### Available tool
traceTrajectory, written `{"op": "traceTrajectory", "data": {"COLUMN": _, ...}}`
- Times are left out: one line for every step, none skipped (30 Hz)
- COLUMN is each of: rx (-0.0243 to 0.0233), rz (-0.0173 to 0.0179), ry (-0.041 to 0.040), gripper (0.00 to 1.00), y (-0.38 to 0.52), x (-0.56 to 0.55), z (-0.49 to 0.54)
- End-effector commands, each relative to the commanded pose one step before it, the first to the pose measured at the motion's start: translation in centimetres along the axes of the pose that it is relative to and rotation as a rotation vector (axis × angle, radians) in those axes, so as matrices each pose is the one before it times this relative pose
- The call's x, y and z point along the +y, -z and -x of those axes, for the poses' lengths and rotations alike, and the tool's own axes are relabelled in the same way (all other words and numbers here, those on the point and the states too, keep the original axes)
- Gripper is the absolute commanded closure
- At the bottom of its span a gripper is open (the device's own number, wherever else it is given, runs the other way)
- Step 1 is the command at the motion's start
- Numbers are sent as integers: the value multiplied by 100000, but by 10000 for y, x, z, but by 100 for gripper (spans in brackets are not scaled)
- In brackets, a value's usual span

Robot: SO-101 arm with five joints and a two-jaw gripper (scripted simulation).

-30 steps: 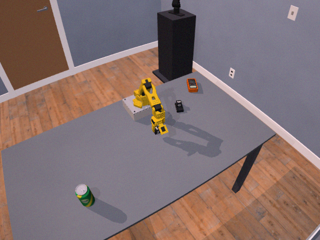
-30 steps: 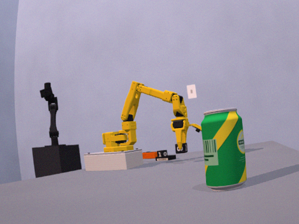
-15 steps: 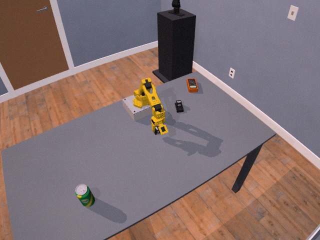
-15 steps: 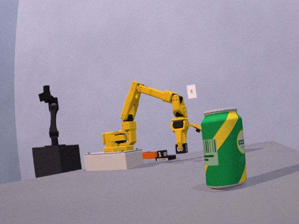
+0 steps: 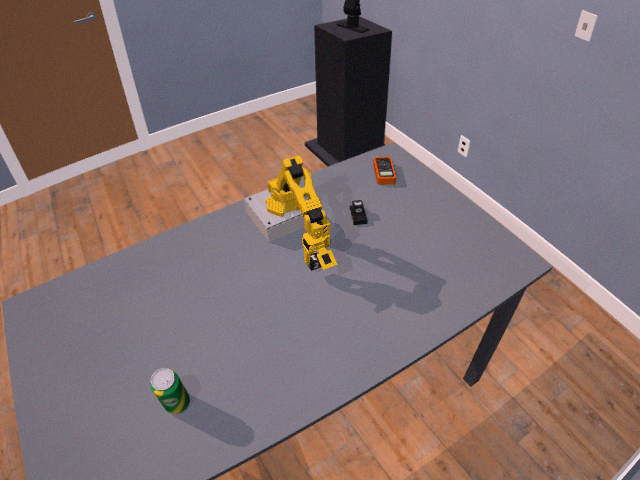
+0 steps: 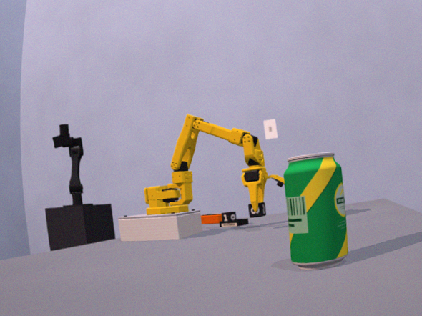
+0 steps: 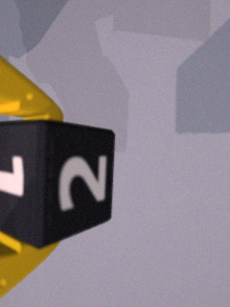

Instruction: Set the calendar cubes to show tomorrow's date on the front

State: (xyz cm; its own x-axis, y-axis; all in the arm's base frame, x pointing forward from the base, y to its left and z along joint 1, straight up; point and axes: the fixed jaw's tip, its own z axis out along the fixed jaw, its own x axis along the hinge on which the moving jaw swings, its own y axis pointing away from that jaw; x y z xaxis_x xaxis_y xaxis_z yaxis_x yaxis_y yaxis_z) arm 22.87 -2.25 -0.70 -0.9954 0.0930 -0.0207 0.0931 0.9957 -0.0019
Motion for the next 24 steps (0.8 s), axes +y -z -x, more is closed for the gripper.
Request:
{"op": "traceTrajectory", "data": {"rx": 423, "rz": 105, "ry": -1992, "gripper": 100, "y": -3439, "x": -1987, "z": -2108}}
{"op": "traceTrajectory", "data": {"rx": 0, "rz": 0, "ry": 0, "gripper": 100, "y": -744, "x": 6, "z": -7}}
{"op": "traceTrajectory", "data": {"rx": 0, "rz": 0, "ry": 0, "gripper": 100, "y": -720, "x": 6, "z": -7}}
{"op": "traceTrajectory", "data": {"rx": 0, "rz": 0, "ry": 0, "gripper": 100, "y": -642, "x": 0, "z": -13}}
{"op": "traceTrajectory", "data": {"rx": 0, "rz": 0, "ry": 0, "gripper": 100, "y": -522, "x": 6, "z": -8}}
{"op": "traceTrajectory", "data": {"rx": 0, "rz": 0, "ry": 0, "gripper": 100, "y": -384, "x": 0, "z": -9}}
{"op": "traceTrajectory", "data": {"rx": 0, "rz": 0, "ry": 0, "gripper": 100, "y": -228, "x": 6, "z": -4}}
{"op": "traceTrajectory", "data": {"rx": 0, "rz": 0, "ry": 0, "gripper": 100, "y": -102, "x": 0, "z": 1}}
{"op": "traceTrajectory", "data": {"rx": 0, "rz": 0, "ry": 0, "gripper": 100, "y": -12, "x": 0, "z": 0}}
{"op": "traceTrajectory", "data": {"rx": 0, "rz": 0, "ry": 0, "gripper": 100, "y": 0, "x": 0, "z": 0}}
{"op": "traceTrajectory", "data": {"rx": 0, "rz": 0, "ry": 0, "gripper": 100, "y": 0, "x": 0, "z": 0}}
{"op": "traceTrajectory", "data": {"rx": 0, "rz": 1, "ry": 2, "gripper": 100, "y": -17, "x": -2, "z": 0}}
{"op": "traceTrajectory", "data": {"rx": 0, "rz": 0, "ry": 0, "gripper": 100, "y": -102, "x": 0, "z": -3}}
{"op": "traceTrajectory", "data": {"rx": 0, "rz": 0, "ry": 0, "gripper": 100, "y": -228, "x": 6, "z": 0}}
{"op": "traceTrajectory", "data": {"rx": 0, "rz": 0, "ry": 0, "gripper": 100, "y": -384, "x": 0, "z": 5}}
{"op": "traceTrajectory", "data": {"rx": 0, "rz": 0, "ry": 0, "gripper": 100, "y": -528, "x": 0, "z": 3}}
{"op": "traceTrajectory", "data": {"rx": 0, "rz": 0, "ry": 0, "gripper": 100, "y": -642, "x": 5, "z": 0}}
{"op": "traceTrajectory", "data": {"rx": 0, "rz": 0, "ry": 0, "gripper": 100, "y": -720, "x": 5, "z": -3}}
{"op": "traceTrajectory", "data": {"rx": 0, "rz": 0, "ry": 0, "gripper": 100, "y": -745, "x": 5, "z": -9}}
{"op": "traceTrajectory", "data": {"rx": 0, "rz": 0, "ry": 0, "gripper": 100, "y": -715, "x": -1, "z": -9}}
{"op": "traceTrajectory", "data": {"rx": 0, "rz": 0, "ry": 0, "gripper": 100, "y": -642, "x": 5, "z": -6}}
{"op": "traceTrajectory", "data": {"rx": 0, "rz": 0, "ry": 0, "gripper": 100, "y": -523, "x": 5, "z": -15}}
{"op": "traceTrajectory", "data": {"rx": 0, "rz": 0, "ry": 0, "gripper": 100, "y": -384, "x": 0, "z": -7}}
{"op": "traceTrajectory", "data": {"rx": 0, "rz": 0, "ry": 0, "gripper": 100, "y": -228, "x": 6, "z": -6}}
